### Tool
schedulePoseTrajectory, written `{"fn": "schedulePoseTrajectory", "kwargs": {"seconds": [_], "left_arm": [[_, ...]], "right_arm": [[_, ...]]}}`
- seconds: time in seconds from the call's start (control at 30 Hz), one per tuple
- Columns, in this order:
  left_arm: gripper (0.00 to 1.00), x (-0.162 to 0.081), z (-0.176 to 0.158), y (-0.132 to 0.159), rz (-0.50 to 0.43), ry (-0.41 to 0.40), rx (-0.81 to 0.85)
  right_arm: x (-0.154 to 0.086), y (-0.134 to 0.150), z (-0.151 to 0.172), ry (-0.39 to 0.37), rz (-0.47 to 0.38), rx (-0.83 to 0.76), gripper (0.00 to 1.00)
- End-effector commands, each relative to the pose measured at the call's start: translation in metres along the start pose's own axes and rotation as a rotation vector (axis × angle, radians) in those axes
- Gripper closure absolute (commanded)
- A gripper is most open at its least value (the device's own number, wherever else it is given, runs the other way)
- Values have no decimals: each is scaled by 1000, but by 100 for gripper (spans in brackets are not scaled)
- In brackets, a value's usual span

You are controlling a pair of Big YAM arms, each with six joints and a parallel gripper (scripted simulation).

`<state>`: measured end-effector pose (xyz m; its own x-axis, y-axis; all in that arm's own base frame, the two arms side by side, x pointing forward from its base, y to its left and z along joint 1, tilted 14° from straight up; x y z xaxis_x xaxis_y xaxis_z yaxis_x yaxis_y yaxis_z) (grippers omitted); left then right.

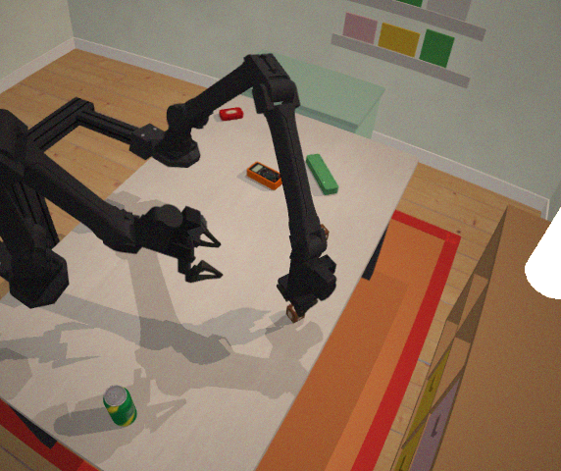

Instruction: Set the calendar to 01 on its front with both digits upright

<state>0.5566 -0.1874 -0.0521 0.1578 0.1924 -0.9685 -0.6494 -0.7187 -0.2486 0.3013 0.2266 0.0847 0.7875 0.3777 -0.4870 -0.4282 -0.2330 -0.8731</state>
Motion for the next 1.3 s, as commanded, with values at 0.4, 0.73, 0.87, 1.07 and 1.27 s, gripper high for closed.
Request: {"fn": "schedulePoseTrajectory", "kwargs": {"seconds": [0.4,0.73,0.87,1.07,1.27], "left_arm": [[36,30,-8,-10,-1,8,-9],[36,30,-7,-10,1,4,-8],[36,-10,-7,-9,-4,18,-19],[36,-33,-5,-10,-5,22,-10],[36,-23,-3,-6,2,5,-5]], "right_arm": [[2,-4,2,-2,-6,5,0],[2,-4,2,-2,-6,5,0],[2,-4,2,-2,-6,5,0],[2,-4,2,-2,-6,5,0],[2,-4,2,-2,-6,5,0]]}}
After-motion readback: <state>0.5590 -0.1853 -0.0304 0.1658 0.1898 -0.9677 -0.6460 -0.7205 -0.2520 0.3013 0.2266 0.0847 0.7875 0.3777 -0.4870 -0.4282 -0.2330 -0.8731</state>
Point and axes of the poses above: on each arm, the point where the finger pads meet when closed, its own x axis out along the fingers, its own z axis across the jaws, y = z × x, the point moved 9 cm from there along -x, back along the fingers, and after that the axes turned 15 degrees about x, right-handed, at the moved point
